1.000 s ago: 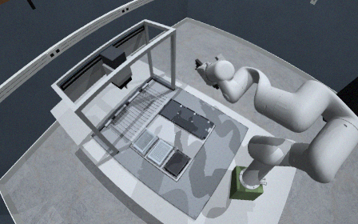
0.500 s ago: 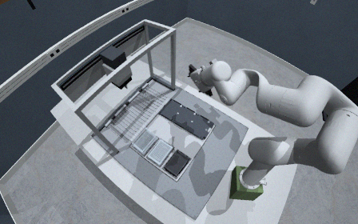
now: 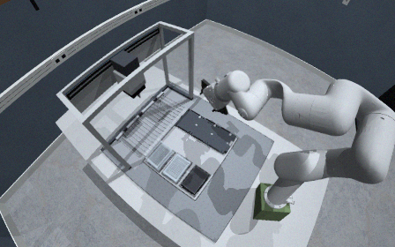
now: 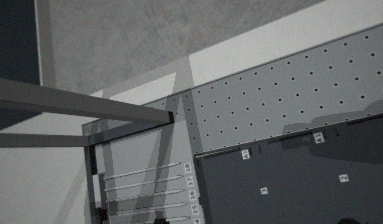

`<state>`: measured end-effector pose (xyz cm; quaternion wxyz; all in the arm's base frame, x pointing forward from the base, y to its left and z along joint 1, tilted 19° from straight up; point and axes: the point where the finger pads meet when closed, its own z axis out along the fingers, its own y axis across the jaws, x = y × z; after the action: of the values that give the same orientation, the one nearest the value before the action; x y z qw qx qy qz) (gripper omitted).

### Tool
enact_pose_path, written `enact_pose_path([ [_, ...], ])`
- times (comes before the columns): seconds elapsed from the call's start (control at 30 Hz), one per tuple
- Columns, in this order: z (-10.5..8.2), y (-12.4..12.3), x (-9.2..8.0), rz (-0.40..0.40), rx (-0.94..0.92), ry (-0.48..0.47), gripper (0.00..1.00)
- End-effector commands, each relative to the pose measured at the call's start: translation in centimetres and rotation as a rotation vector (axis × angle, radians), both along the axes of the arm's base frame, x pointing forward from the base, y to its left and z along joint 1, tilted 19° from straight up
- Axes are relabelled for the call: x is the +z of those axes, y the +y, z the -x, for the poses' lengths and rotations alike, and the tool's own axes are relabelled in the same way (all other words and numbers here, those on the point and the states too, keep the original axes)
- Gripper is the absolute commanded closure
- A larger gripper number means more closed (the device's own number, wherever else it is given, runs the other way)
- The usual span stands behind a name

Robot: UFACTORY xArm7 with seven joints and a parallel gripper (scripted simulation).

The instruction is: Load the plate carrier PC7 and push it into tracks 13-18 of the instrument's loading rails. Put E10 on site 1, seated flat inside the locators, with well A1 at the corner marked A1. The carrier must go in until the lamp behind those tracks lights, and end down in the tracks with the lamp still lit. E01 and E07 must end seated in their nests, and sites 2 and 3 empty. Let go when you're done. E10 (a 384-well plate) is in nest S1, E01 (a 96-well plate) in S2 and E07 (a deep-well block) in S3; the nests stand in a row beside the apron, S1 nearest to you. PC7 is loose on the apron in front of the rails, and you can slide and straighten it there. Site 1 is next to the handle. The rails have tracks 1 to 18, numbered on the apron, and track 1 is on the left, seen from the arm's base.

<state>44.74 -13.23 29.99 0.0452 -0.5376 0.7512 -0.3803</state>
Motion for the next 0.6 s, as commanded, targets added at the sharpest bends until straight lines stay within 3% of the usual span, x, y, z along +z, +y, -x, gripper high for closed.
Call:
enact_pose_path([
  [0.0,-0.5,1.4,-1.0,-0.063,0.02,0.023,0.0],
  [0.17,-0.7,2.9,-2.2,-0.063,0.02,0.023,0.0],
  [0.23,-0.8,3.7,-2.9,-0.113,0.035,0.055,0.0],
  [0.37,-0.9,5.0,-4.1,-0.113,0.035,0.055,0.0],
  [0.47,-0.9,5.0,-4.1,-0.113,0.035,0.055,0.0],
  [0.57,-0.9,6.2,-5.1,-0.157,0.047,0.093,0.0],
])
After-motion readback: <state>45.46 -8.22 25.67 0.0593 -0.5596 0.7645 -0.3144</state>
